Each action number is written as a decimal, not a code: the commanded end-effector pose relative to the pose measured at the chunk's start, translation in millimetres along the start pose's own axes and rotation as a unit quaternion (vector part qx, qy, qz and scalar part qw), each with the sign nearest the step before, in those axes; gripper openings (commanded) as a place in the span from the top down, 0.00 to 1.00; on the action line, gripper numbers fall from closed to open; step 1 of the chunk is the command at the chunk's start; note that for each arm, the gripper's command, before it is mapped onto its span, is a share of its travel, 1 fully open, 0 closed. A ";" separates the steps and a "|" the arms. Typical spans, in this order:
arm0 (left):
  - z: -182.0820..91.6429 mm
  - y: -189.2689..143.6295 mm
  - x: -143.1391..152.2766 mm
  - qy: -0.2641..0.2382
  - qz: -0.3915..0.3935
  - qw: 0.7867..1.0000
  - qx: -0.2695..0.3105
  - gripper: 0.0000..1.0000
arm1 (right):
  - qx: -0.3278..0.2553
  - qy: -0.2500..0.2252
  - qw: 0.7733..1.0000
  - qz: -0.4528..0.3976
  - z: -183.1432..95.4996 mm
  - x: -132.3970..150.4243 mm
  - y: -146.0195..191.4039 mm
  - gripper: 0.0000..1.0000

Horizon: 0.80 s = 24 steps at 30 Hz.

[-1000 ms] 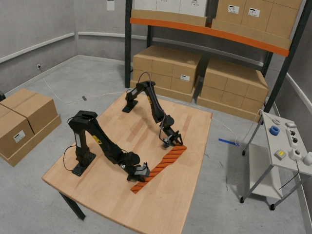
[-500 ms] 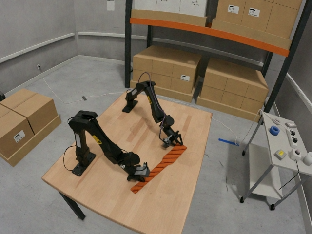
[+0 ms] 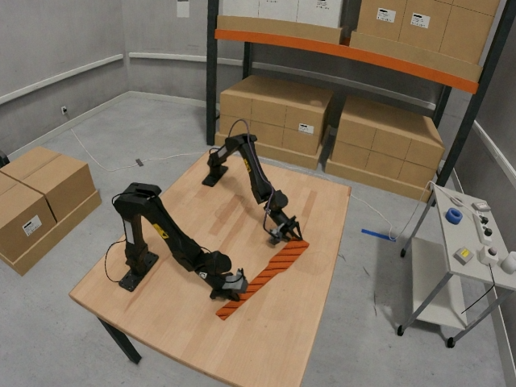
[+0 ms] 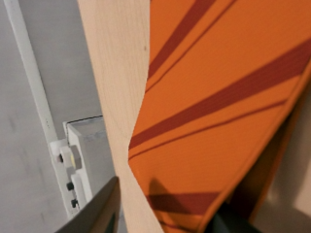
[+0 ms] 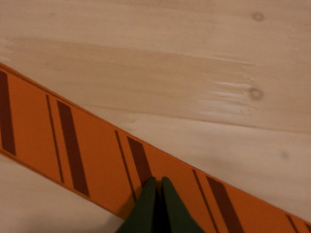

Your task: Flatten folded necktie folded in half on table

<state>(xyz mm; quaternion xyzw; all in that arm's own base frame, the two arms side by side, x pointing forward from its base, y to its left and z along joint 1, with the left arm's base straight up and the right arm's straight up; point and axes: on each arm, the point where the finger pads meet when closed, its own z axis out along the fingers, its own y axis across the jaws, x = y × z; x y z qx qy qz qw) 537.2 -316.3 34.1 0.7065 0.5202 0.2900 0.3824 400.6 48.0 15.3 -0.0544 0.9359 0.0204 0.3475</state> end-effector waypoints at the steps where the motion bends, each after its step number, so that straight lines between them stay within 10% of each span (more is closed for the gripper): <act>1: 3.0 9.4 3.3 -0.002 -0.006 1.000 -0.006 0.63 | -0.002 0.006 1.000 -0.002 2.7 6.2 -1.8 0.96; 24: 3.1 0.1 3.2 -0.002 -0.006 1.000 -0.006 0.78 | -0.002 0.006 1.000 -0.002 2.7 6.2 -1.8 0.96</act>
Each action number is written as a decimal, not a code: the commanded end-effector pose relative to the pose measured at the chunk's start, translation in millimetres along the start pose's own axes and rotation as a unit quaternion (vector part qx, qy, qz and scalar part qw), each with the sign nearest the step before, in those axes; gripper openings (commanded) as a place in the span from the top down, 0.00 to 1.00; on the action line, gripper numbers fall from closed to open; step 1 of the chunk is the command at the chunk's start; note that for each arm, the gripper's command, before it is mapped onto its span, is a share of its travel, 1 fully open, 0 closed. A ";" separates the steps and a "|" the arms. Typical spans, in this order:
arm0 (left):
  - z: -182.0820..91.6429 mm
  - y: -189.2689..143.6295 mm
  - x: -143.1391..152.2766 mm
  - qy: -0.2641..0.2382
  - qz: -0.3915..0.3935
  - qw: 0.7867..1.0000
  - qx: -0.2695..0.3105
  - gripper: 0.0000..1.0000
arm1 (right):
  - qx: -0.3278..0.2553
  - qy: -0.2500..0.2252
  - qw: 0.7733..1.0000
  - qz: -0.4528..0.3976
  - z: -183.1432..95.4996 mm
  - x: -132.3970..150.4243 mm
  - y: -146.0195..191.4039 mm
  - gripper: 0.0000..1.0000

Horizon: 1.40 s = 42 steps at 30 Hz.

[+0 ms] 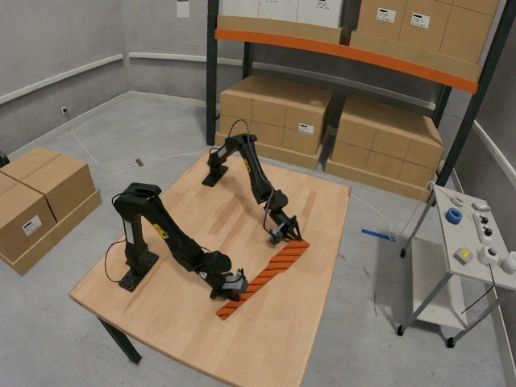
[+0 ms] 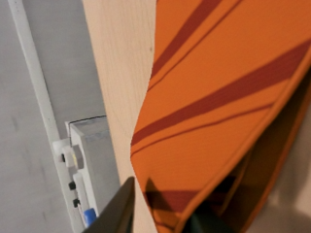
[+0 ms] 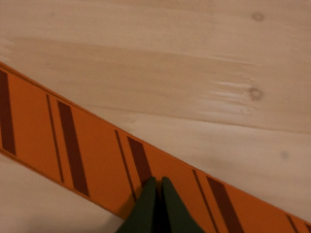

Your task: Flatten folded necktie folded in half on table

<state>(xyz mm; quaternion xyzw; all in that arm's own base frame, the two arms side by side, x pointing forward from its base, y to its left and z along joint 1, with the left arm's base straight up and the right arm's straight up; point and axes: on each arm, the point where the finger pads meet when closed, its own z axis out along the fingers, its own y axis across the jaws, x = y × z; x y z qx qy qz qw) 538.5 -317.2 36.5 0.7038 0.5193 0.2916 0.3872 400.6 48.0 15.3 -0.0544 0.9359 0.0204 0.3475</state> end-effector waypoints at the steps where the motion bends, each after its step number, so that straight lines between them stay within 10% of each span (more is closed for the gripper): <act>1: 3.1 -3.0 3.7 -0.001 -0.004 1.000 0.000 0.79 | -0.002 0.006 1.000 -0.002 2.7 6.2 -1.8 0.96; 42: 1.6 -8.8 -23.3 -0.001 -0.004 1.000 0.000 0.83 | -0.002 0.006 1.000 -0.002 2.7 6.2 -1.8 0.96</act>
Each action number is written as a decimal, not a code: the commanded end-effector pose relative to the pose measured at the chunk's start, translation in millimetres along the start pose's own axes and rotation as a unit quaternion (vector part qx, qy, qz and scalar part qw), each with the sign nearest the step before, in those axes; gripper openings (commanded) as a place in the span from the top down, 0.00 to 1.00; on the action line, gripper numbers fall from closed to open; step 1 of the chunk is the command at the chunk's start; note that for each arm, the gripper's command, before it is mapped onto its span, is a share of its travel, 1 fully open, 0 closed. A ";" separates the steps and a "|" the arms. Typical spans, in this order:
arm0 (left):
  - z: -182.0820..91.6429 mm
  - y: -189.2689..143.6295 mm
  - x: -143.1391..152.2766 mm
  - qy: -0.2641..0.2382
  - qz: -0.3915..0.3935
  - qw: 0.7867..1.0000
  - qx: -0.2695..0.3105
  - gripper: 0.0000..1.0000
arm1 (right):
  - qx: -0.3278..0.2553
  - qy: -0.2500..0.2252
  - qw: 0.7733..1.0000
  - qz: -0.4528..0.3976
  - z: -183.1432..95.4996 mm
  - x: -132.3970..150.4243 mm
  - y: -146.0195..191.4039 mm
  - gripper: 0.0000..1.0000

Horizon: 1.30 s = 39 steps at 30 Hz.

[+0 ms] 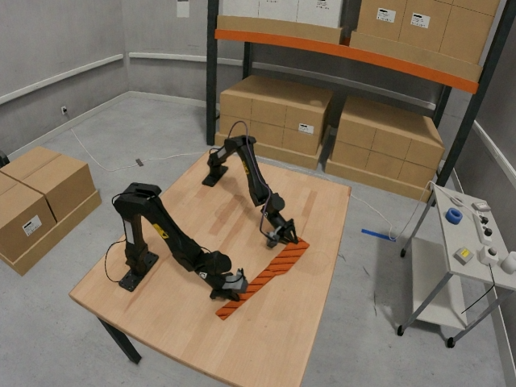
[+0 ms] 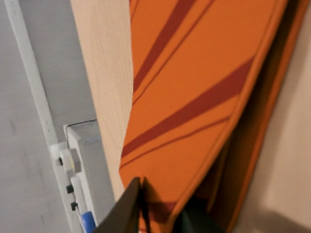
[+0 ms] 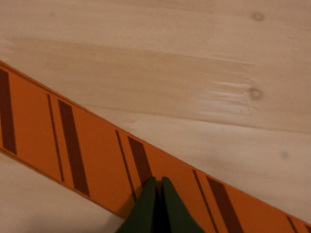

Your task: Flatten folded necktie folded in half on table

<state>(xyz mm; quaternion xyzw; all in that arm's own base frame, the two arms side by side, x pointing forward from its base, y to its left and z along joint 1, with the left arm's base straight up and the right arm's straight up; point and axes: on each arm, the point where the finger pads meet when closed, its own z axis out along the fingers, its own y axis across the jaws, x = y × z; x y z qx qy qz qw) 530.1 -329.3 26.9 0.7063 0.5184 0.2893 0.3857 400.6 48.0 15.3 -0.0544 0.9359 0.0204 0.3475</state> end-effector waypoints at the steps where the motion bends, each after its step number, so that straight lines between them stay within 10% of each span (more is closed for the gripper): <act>1: 0.4 1.6 -9.2 0.001 -0.006 1.000 -0.003 0.83 | -0.002 0.006 1.000 -0.002 2.7 6.2 -1.8 0.96; 39: 3.2 -3.2 -40.3 0.001 -0.006 1.000 -0.003 0.83 | -0.002 0.006 1.000 -0.002 2.7 6.2 -1.8 0.96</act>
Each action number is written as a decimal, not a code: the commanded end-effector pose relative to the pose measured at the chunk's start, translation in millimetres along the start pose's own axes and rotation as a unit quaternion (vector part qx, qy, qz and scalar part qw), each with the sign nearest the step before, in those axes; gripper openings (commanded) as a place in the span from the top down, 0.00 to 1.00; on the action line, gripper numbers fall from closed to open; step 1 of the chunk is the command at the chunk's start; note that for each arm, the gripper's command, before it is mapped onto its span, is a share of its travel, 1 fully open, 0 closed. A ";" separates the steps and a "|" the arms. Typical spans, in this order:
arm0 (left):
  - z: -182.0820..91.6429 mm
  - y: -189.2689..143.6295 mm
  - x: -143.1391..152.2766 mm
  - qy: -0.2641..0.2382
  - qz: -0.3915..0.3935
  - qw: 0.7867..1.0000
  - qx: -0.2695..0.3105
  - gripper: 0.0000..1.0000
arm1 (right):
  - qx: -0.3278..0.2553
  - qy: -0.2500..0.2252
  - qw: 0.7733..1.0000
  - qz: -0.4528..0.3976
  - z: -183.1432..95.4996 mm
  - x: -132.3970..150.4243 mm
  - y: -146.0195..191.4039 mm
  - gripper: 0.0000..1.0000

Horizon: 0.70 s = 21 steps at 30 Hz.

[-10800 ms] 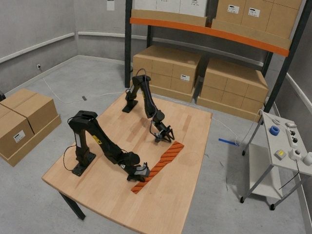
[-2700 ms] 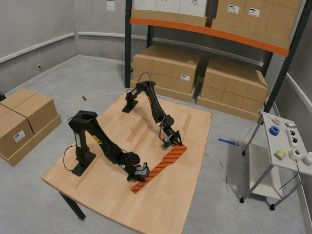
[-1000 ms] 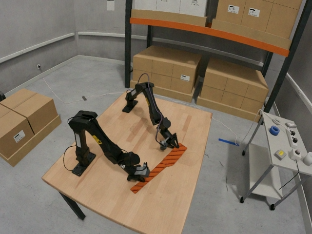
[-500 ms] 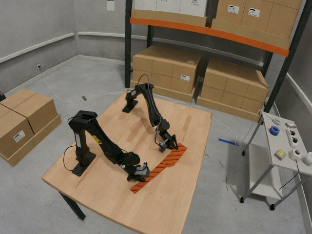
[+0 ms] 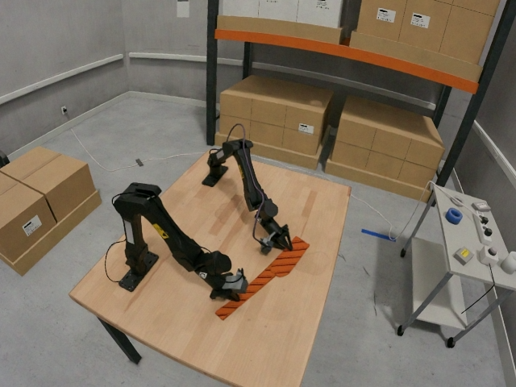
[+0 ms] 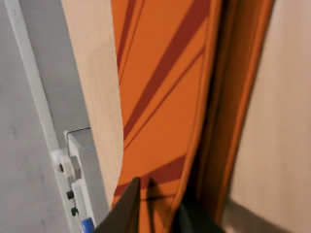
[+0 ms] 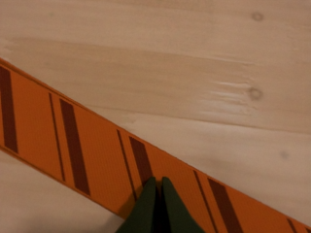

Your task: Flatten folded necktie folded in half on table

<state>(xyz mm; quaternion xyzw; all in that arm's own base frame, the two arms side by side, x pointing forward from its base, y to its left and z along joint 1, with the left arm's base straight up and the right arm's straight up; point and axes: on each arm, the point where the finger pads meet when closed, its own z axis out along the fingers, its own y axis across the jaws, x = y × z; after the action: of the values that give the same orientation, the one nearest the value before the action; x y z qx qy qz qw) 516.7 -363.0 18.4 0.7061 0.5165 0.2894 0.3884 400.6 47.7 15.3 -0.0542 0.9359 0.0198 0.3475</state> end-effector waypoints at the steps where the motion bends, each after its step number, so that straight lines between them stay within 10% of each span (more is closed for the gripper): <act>1: 1.2 5.2 -4.9 0.003 -0.006 1.000 0.000 0.83 | -0.002 0.006 1.000 -0.002 2.7 6.2 -1.5 0.96; 21: 0.5 6.2 -24.7 0.003 -0.006 1.000 0.000 0.83 | -0.002 0.006 1.000 -0.002 2.7 6.2 -1.5 0.96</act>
<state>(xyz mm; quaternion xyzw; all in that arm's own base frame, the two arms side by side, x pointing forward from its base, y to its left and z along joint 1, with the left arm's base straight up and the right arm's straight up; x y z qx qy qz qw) 513.2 -378.0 18.4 0.7057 0.5182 0.2897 0.3868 400.6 47.7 15.3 -0.0542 0.9359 0.0198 0.3475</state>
